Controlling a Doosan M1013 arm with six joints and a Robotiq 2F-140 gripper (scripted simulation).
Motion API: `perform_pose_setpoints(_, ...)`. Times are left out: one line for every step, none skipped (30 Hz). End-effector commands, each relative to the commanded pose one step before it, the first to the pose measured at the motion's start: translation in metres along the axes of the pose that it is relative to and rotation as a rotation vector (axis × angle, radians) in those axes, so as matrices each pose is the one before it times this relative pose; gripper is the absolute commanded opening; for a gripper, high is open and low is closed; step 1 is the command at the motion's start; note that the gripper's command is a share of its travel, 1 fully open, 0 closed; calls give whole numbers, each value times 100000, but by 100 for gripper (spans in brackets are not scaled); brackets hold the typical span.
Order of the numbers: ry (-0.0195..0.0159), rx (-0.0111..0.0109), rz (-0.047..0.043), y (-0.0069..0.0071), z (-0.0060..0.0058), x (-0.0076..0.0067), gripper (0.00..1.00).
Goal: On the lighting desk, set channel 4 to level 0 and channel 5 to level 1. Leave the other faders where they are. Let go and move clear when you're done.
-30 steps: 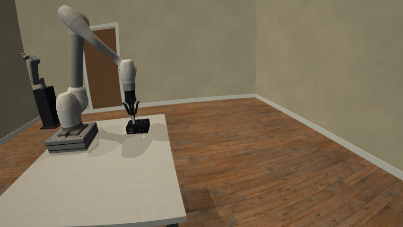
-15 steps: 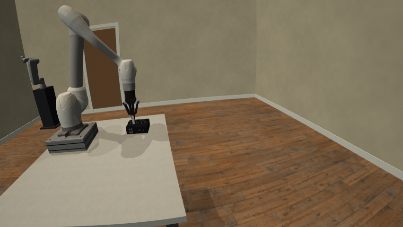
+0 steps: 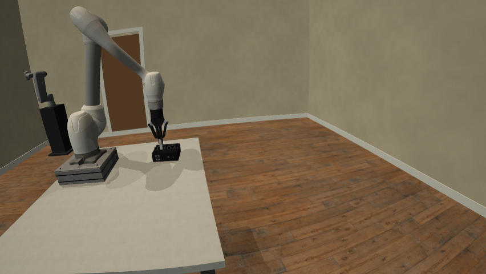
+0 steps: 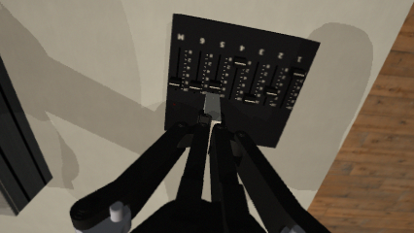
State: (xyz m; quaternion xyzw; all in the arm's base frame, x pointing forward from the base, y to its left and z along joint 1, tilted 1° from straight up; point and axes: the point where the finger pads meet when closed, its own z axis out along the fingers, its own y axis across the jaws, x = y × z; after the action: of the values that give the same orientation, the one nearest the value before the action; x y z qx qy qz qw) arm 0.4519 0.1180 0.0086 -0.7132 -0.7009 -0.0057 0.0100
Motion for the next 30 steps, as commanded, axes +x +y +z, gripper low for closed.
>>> perform_pose_setpoints(20,-2,-2,-1,-6,38,10)
perform_pose_setpoints(0,0,0,0,0,26,10)
perform_pose_setpoints(0,0,0,0,0,28,10)
perform_pose_setpoints(0,0,0,0,0,30,10)
perform_pose_setpoints(0,0,0,0,0,32,10)
perform_pose_setpoints(0,0,0,0,0,33,10)
perform_pose_setpoints(0,0,0,0,0,35,10)
perform_pose_setpoints(0,0,0,0,0,37,10)
perform_pose_setpoints(0,0,0,0,0,39,10)
perform_pose_setpoints(0,0,0,0,0,41,10)
perform_pose_setpoints(0,0,0,0,0,42,10)
perform_pose_setpoints(0,0,0,0,0,44,10)
perform_pose_setpoints(0,0,0,0,0,46,10)
perform_pose_setpoints(0,0,0,0,0,47,10)
perform_pose_setpoints(0,0,0,0,0,49,10)
perform_pose_setpoints(0,0,0,0,0,50,10)
perform_pose_setpoints(0,0,0,0,0,0,10)
perform_pose_setpoints(0,0,0,0,0,0,10)
perform_pose_setpoints(0,0,0,0,0,51,10)
perform_pose_setpoints(0,0,0,0,0,53,10)
perform_pose_setpoints(0,0,0,0,0,54,10)
perform_pose_setpoints(0,0,0,0,0,55,10)
perform_pose_setpoints(0,0,0,0,0,56,10)
perform_pose_setpoints(0,0,0,0,0,57,10)
perform_pose_setpoints(0,0,0,0,0,58,10)
perform_pose_setpoints(0,0,0,0,0,59,10)
perform_pose_setpoints(0,0,0,0,0,60,10)
perform_pose_setpoints(0,0,0,0,0,60,10)
perform_pose_setpoints(0,0,0,0,0,61,10)
perform_pose_setpoints(0,0,0,0,0,61,10)
